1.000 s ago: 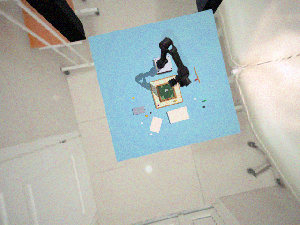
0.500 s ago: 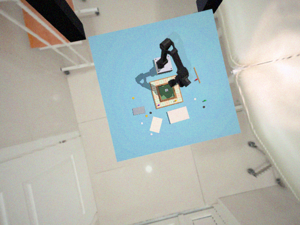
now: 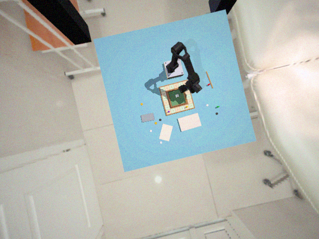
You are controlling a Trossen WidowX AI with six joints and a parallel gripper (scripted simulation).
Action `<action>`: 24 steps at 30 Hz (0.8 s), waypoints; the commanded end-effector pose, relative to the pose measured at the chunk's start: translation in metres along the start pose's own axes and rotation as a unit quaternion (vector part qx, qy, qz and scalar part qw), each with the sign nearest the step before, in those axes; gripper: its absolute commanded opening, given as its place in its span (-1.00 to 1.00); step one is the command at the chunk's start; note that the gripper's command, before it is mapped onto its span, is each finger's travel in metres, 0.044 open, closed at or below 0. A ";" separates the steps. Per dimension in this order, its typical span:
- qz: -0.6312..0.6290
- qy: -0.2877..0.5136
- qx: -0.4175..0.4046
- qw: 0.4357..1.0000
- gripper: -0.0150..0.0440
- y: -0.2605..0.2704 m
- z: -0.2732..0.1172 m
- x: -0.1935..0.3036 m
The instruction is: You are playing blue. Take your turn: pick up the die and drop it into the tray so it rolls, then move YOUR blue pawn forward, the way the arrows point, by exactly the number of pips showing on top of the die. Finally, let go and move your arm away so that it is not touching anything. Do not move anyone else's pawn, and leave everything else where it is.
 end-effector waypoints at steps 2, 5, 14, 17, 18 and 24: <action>0.002 0.009 0.001 1.000 0.19 -0.001 0.011 0.002; 0.002 0.009 0.001 1.000 0.10 -0.001 0.012 0.002; 0.002 0.009 0.001 1.000 -0.44 -0.001 0.012 0.002; 0.002 0.009 0.001 1.000 -0.49 -0.001 0.012 0.002; 0.002 0.009 0.001 1.000 -0.49 -0.001 0.012 0.002; 0.005 0.005 0.002 1.000 -0.49 0.001 -0.013 -0.003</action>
Point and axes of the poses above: the point midway between the two fingers, 35 mm back from their tips, its own z axis out along the fingers, its own y axis across the jaws, x = y × z, the point moved 10 cm from there along -z, back along the fingers, and after that the axes turned 9 degrees about z, right-handed, at the moved point
